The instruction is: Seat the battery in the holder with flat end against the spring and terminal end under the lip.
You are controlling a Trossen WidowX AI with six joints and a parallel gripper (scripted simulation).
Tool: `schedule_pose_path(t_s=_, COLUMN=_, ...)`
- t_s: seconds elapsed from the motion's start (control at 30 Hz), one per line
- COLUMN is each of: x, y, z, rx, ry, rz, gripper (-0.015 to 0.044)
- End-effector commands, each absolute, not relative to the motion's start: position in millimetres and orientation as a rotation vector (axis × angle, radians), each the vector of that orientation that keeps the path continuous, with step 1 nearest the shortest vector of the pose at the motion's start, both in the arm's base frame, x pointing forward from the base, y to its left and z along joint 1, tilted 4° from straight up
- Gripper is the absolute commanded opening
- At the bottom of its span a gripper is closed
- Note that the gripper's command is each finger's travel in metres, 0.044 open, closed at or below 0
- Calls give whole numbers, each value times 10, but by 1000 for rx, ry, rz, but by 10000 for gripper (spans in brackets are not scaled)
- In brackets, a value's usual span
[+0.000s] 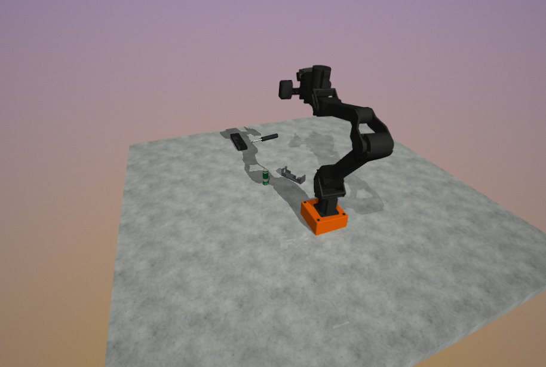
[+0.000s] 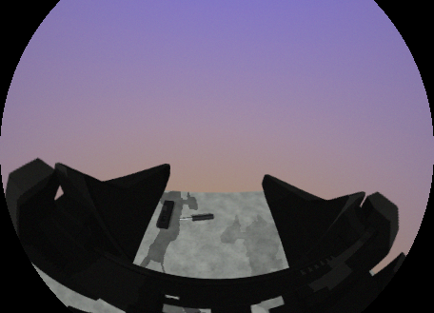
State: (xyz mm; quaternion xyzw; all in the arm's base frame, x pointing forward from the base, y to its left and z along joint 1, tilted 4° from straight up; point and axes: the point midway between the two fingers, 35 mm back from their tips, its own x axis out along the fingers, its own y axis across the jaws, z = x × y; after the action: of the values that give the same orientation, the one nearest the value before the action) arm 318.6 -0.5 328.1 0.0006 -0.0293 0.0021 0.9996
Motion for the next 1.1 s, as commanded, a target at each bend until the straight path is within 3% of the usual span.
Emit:
schedule_pose_path(t_s=0.0, x=3203, y=7, z=3254, rx=5, ry=-42, rz=7, gripper=374)
schedule_pose_path(t_s=0.2, x=3480, y=421, z=2321, rx=71, ry=499, rz=83, gripper=216)
schedule_pose_path(t_s=0.47, x=3209, y=796, z=1492, rx=37, ry=1064, rz=86, gripper=6)
schedule_pose_path(t_s=0.73, x=2704, y=972, z=1100, rx=-90, ry=1529, rz=12, gripper=0)
schedule_pose_path(t_s=1.07, x=2691, y=975, z=1095, rx=-94, ry=1539, rz=10, gripper=0)
